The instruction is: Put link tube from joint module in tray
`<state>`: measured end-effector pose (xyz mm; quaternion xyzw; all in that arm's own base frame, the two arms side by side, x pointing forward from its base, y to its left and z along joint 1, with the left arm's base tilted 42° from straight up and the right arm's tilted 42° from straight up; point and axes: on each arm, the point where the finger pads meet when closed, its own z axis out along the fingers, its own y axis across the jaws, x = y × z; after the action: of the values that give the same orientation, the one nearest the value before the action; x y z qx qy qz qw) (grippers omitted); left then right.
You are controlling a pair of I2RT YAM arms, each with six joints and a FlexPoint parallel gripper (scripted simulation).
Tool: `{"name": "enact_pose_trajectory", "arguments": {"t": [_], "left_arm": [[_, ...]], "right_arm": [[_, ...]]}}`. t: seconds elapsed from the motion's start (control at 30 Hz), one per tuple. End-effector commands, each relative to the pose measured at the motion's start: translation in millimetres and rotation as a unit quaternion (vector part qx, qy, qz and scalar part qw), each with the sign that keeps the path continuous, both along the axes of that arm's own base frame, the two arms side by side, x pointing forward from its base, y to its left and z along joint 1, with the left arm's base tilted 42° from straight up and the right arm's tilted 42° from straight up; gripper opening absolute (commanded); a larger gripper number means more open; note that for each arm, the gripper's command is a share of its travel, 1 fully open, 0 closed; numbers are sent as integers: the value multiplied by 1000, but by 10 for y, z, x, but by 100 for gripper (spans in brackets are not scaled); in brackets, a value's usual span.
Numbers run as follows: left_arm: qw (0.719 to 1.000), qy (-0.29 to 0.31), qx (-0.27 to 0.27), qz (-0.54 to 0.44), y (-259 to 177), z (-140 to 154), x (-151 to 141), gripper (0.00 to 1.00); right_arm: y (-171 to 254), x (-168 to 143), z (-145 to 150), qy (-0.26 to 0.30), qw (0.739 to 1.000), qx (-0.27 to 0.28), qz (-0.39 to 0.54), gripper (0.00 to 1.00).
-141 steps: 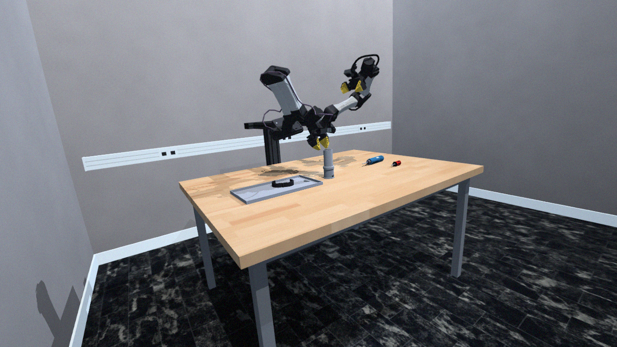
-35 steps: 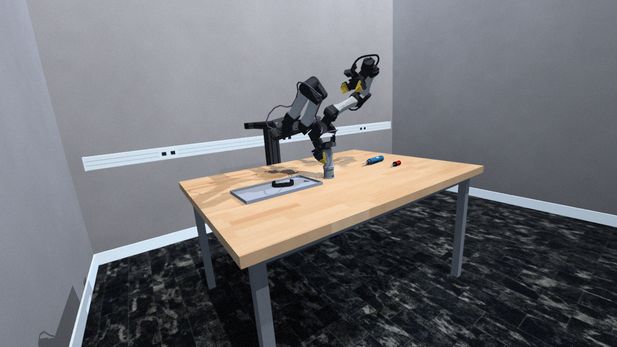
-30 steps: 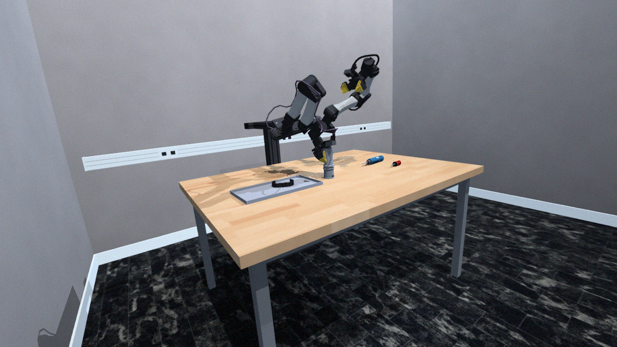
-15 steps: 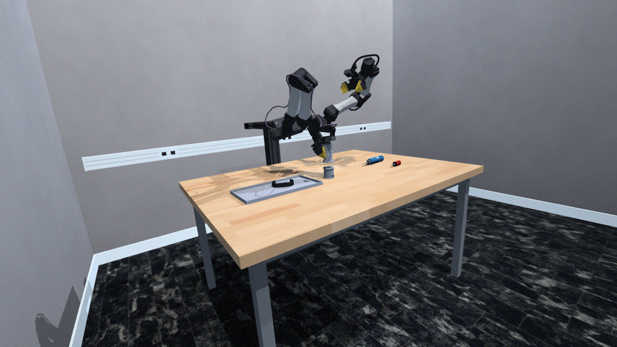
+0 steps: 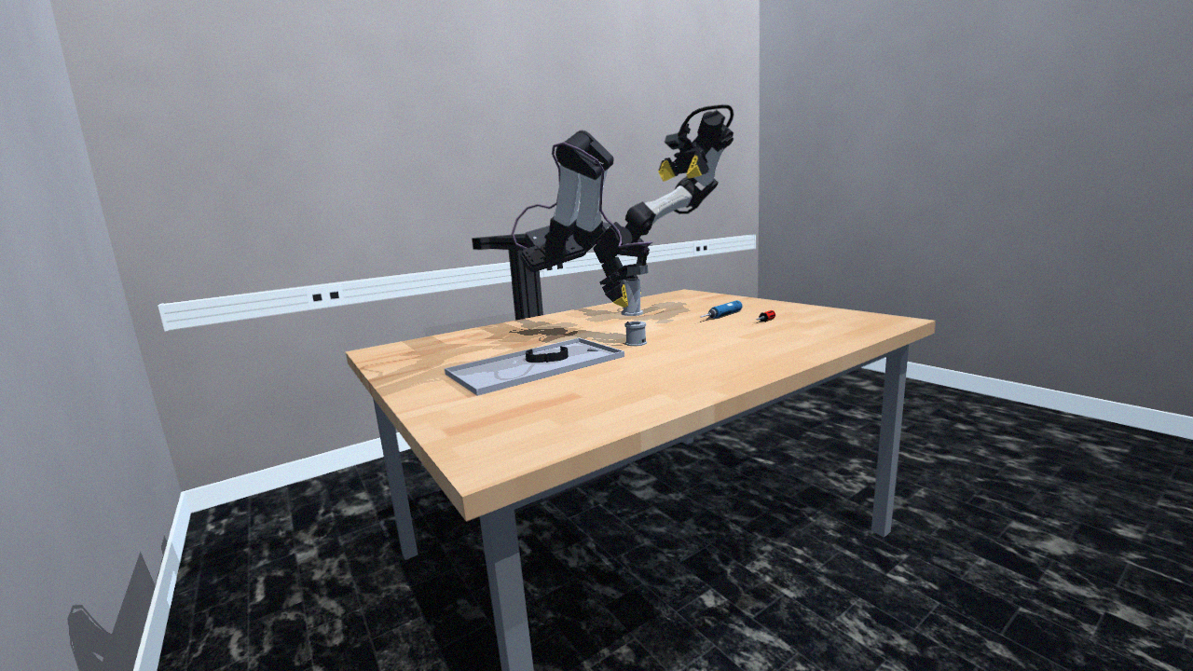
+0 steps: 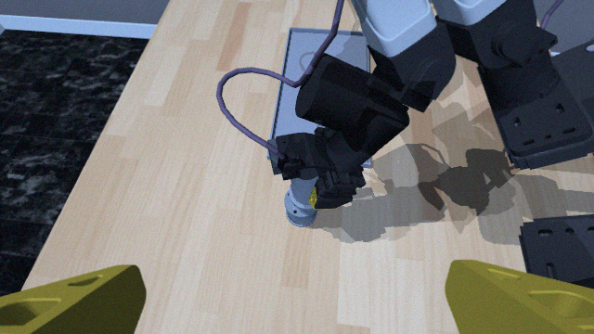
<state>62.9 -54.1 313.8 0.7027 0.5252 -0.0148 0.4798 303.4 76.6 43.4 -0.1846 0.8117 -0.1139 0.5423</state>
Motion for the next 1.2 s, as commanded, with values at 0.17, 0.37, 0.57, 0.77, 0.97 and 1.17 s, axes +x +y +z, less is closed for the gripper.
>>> {"name": "enact_pose_trajectory", "arguments": {"t": [0.17,0.37,0.57,0.77,0.97,1.17], "left_arm": [[1000,0,-2,0,-11,32,1,100],[1000,0,-2,0,-11,32,1,100],[1000,0,-2,0,-11,32,1,100],[1000,0,-2,0,-11,32,1,100],[1000,0,-2,0,-11,32,1,100],[1000,-2,-11,-10,-64,88,-6,100]], "right_arm": [[80,-45,161,-14,1000,11,4,41],[142,-208,372,-15,1000,13,4,41],[162,-237,395,-12,1000,10,15,41],[67,-257,350,-2,999,8,34,41],[-142,-286,311,4,999,17,50,41],[-319,-268,361,-5,998,28,58,41]]}}
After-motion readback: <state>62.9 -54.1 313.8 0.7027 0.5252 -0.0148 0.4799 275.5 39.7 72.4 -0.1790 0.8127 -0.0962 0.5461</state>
